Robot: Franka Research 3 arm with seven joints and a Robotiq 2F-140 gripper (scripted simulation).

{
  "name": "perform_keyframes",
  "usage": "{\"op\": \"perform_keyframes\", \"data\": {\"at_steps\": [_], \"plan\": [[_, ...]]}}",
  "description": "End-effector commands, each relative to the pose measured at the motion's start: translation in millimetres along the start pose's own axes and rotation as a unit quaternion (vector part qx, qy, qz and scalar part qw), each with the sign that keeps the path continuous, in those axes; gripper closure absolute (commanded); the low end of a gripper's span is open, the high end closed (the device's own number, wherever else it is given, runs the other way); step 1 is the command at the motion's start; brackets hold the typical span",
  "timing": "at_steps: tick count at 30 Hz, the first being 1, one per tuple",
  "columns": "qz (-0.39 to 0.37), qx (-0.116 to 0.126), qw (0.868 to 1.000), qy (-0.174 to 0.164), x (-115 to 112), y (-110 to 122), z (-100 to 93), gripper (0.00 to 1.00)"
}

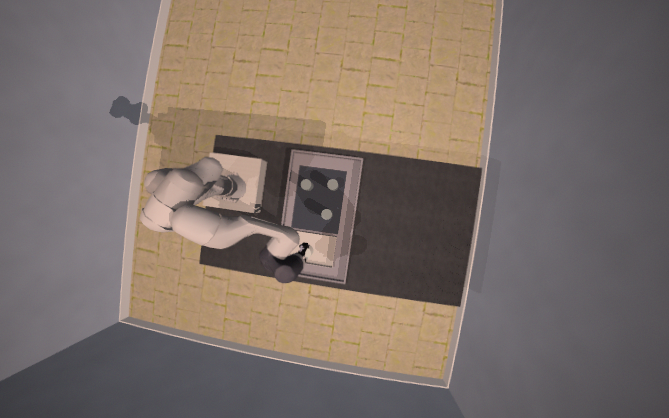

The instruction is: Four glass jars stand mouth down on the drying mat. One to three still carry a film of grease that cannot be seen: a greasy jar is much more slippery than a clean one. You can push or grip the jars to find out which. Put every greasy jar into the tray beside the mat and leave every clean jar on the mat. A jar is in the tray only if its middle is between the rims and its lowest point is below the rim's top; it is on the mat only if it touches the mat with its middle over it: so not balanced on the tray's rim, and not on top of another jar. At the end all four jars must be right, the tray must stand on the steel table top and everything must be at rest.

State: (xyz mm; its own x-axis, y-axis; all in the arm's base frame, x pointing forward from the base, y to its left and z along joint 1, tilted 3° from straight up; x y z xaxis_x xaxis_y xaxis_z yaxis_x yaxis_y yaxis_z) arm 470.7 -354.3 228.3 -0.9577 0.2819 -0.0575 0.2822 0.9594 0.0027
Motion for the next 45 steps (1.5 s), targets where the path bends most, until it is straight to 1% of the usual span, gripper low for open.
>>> {"op": "perform_keyframes", "data": {"at_steps": [1, 3, 11, 22, 24, 39, 41, 45], "plan": [[-0.011, -0.003, 1.0, 0.005, -3, -11, 0.9, 1.0], [-0.011, -0.003, 1.0, 0.005, -7, -17, 1.0, 1.0], [-0.011, -0.003, 1.0, 0.005, -7, -17, 1.0, 1.0], [-0.011, -0.003, 1.0, 0.005, -7, -17, 29.7, 1.0], [-0.011, -0.003, 1.0, 0.005, -7, -17, 29.7, 1.0], [-0.011, -0.003, 1.0, 0.005, -6, -16, 68.8, 1.0], [-0.011, -0.003, 1.0, 0.005, -6, -16, 68.8, 1.0], [-0.011, -0.003, 1.0, 0.005, -6, -16, 79.3, 1.0]]}}
Point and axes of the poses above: the point where the finger pads meet when closed, its own z axis out along the fingers, its own y axis across the jaws, x = y × z, the point moved 10 cm from there along -z, back along the fingers, and after that the axes turned 9 degrees about z, right-handed, at the moved point
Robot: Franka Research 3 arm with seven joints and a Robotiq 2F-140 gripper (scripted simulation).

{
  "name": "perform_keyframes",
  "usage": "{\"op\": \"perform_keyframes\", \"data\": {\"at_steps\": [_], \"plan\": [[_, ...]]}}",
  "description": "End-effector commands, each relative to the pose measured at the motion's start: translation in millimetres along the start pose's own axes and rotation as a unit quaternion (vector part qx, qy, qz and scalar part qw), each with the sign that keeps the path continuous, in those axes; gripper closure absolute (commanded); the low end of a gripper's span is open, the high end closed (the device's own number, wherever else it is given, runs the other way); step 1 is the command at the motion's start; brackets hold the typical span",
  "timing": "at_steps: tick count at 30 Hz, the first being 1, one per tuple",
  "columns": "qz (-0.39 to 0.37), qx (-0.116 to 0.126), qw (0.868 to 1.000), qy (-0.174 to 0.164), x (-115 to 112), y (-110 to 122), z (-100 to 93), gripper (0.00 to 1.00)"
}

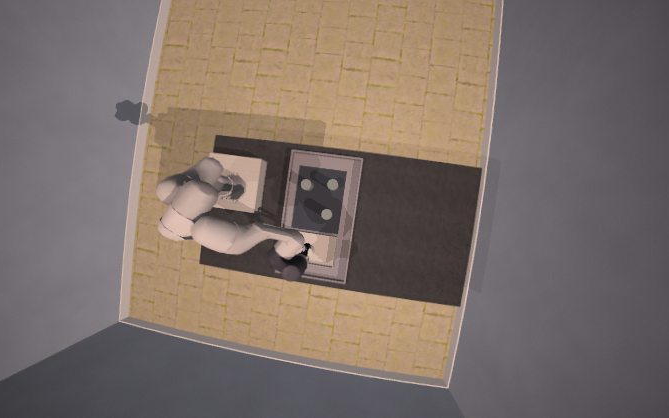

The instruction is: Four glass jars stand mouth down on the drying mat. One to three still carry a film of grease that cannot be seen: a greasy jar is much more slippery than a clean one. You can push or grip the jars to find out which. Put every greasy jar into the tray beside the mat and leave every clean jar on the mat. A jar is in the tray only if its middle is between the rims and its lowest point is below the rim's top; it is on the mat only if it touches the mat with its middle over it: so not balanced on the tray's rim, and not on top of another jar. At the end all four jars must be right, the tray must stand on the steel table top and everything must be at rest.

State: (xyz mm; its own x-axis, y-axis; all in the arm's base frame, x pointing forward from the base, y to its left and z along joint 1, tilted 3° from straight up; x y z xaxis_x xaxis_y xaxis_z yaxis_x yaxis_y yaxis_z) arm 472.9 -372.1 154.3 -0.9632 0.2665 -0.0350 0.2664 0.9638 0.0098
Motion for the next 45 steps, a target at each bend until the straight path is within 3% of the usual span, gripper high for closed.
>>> {"op": "perform_keyframes", "data": {"at_steps": [1, 15, 30, 45], "plan": [[-0.003, 0.001, 1.0, -0.007, -3, 0, 7.6, 1.0], [-0.003, 0.001, 1.0, -0.007, -4, 0, 38.9, 1.0], [-0.003, 0.001, 1.0, -0.007, -4, 0, 41.5, 1.0], [-0.003, 0.001, 1.0, -0.007, -4, 0, 61.3, 1.0]]}}
Point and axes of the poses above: the point where the finger pads meet when closed, its own z axis out along the fingers, its own y axis across the jaws, x = y × z, the point moved 10 cm from there along -z, back along the fingers, and after that the axes turned 9 degrees about z, right-handed, at the moved point
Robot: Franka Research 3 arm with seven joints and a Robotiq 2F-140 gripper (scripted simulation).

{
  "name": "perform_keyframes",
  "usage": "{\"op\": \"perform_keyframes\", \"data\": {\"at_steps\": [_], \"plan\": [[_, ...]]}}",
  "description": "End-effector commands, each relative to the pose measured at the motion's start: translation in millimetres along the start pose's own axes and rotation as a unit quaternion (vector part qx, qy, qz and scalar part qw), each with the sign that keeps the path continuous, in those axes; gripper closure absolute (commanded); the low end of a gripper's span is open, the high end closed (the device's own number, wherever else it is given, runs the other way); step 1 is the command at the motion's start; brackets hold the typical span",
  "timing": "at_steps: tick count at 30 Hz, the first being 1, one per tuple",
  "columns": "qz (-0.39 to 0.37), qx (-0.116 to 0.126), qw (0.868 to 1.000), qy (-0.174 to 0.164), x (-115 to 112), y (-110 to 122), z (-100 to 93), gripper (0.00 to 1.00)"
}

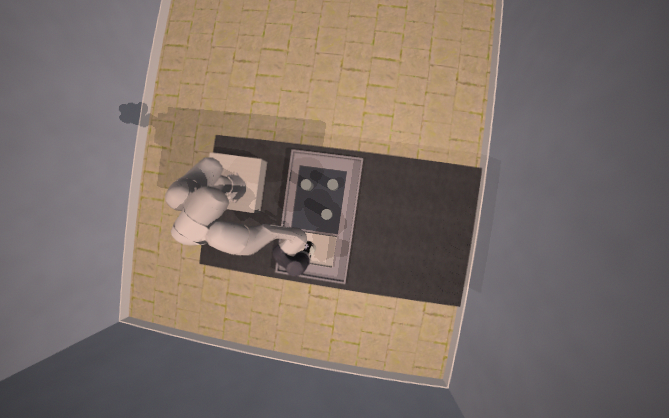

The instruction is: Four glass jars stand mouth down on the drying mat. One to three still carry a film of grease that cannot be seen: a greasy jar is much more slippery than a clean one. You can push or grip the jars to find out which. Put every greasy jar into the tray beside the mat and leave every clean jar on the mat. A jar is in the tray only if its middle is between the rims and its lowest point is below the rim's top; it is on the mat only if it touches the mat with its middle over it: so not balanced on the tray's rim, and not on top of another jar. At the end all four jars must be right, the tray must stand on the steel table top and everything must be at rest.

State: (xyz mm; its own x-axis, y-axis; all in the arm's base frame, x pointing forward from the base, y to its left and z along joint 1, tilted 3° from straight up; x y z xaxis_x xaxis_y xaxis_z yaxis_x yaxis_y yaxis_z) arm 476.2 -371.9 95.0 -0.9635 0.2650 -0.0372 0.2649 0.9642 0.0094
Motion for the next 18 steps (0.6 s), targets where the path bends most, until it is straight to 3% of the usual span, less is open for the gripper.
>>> {"op": "perform_keyframes", "data": {"at_steps": [1, 16, 17, 18], "plan": [[-0.002, 0.001, 1.0, -0.006, -3.1, -0.4, 1.9, 1.0], [-0.002, 0.001, 1.0, -0.006, -5.4, -0.7, 4.1, 1.0], [-0.002, 0.001, 1.0, -0.006, -5.4, -0.7, 4.1, 0.0], [-0.002, 0.001, 1.0, -0.006, -5.4, -0.7, 4.1, 0.0]]}}
Point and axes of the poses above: the point where the finger pads meet when closed, its own z axis out along the fingers, its own y axis across the jaws, x = y × z, the point moved 10 cm from there along -z, back along the fingers, and after that the axes turned 9 degrees about z, right-handed, at the moved point
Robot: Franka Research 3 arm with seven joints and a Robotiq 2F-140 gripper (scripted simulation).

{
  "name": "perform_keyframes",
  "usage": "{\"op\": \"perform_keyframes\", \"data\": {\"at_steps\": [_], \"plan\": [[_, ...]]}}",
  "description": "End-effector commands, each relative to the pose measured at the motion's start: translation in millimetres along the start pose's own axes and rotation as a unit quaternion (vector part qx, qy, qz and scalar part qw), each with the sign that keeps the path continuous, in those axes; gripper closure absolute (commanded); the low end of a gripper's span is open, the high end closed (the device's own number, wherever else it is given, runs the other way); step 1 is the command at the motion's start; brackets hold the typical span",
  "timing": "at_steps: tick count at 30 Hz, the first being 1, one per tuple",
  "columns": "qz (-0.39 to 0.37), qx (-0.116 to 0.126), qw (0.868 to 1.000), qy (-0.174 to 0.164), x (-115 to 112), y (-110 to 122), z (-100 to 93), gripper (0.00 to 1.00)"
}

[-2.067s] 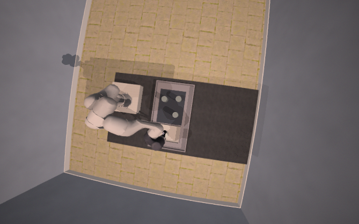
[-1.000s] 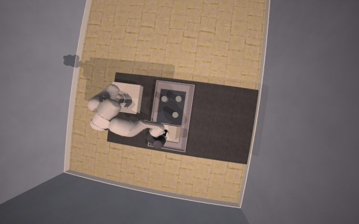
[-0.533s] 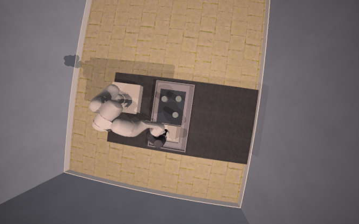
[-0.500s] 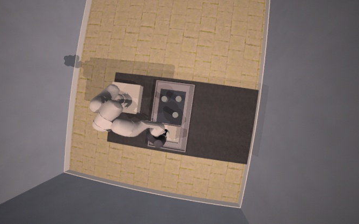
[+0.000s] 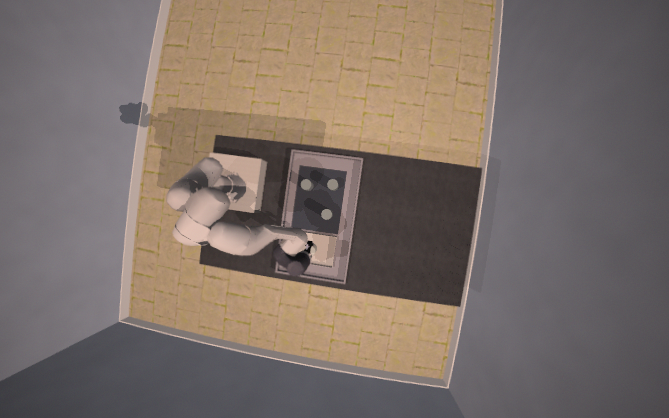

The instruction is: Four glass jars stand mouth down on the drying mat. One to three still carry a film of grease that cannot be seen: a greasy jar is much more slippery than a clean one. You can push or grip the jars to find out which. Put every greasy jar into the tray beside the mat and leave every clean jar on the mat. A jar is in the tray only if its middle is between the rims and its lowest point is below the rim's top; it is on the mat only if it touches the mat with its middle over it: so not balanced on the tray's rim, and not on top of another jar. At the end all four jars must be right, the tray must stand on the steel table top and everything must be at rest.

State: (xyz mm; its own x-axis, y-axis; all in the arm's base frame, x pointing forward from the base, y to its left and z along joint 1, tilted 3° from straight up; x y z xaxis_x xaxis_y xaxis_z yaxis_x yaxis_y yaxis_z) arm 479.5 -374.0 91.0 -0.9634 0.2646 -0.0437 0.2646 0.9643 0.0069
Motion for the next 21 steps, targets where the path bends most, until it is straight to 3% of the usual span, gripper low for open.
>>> {"op": "perform_keyframes", "data": {"at_steps": [1, 21], "plan": [[-0.002, 0.0, 1.0, -0.002, -1.7, 0.5, 0.0, 0.0], [-0.002, 0.0, 1.0, -0.002, -1.7, 0.5, -4.0, 0.0]]}}
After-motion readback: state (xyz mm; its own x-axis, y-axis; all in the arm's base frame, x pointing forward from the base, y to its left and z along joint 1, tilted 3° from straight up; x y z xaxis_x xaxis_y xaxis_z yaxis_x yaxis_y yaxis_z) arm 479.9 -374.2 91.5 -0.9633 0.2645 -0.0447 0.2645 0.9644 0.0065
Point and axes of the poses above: the point where the finger pads meet when closed, its own z axis out along the fingers, its own y axis across the jaws, x = y × z, the point moved 10 cm from there along -z, back along the fingers, and after that the axes turned 9 degrees about z, right-handed, at the moved point
